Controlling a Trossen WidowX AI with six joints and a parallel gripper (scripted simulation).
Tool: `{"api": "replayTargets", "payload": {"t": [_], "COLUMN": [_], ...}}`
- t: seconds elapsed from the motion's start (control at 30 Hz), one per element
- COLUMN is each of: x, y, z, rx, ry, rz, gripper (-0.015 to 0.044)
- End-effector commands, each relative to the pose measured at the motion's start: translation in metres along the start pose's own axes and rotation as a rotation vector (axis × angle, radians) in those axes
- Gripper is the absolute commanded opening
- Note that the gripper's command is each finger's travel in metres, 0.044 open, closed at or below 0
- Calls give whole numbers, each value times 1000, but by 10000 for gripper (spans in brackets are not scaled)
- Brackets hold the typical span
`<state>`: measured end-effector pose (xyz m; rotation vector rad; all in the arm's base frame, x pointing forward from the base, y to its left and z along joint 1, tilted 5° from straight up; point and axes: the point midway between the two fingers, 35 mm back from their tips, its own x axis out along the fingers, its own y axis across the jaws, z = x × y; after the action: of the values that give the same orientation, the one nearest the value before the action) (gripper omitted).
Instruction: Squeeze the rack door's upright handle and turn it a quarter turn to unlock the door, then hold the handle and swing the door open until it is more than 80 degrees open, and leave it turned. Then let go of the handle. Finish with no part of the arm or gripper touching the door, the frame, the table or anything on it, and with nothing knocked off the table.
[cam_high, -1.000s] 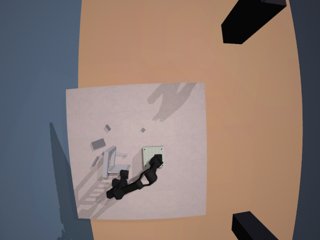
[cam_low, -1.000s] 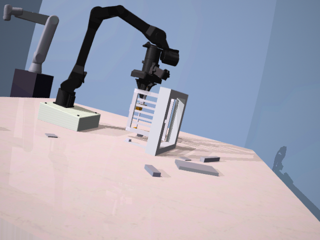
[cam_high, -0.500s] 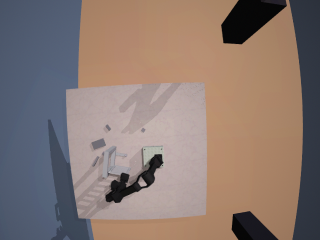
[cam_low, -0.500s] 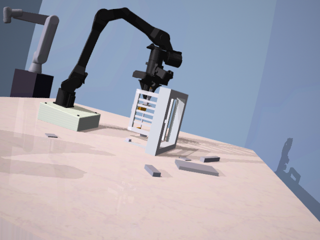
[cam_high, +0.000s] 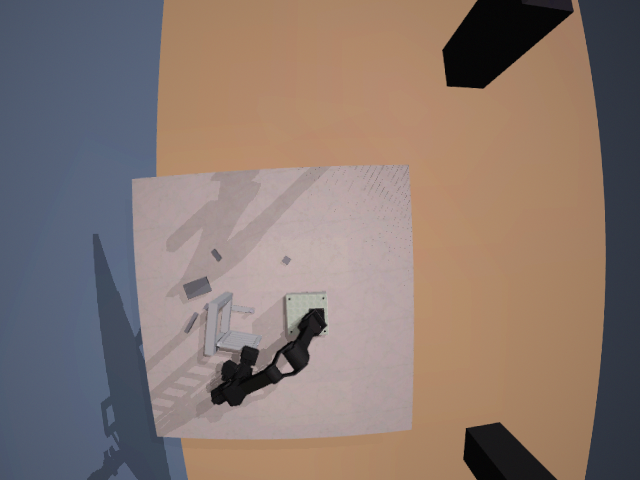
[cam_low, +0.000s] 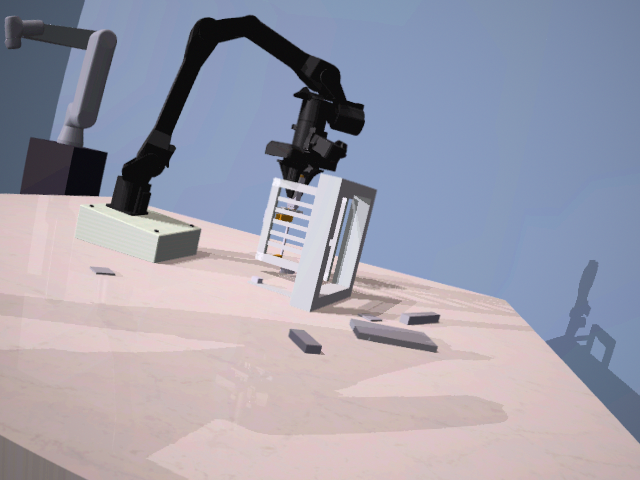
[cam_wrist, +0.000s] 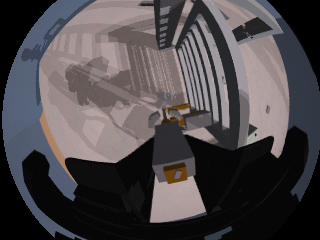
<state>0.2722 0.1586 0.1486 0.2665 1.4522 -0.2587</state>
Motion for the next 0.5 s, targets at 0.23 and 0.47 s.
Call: {"api": "replayTargets", "payload": {"t": [0.23,0.47], "x": [-1,-8], "y": [-1,0], "z": [0,0], "rx": [13,13], "ry": [1,1], "rz": [-8,-8], "gripper": [289,289]}}
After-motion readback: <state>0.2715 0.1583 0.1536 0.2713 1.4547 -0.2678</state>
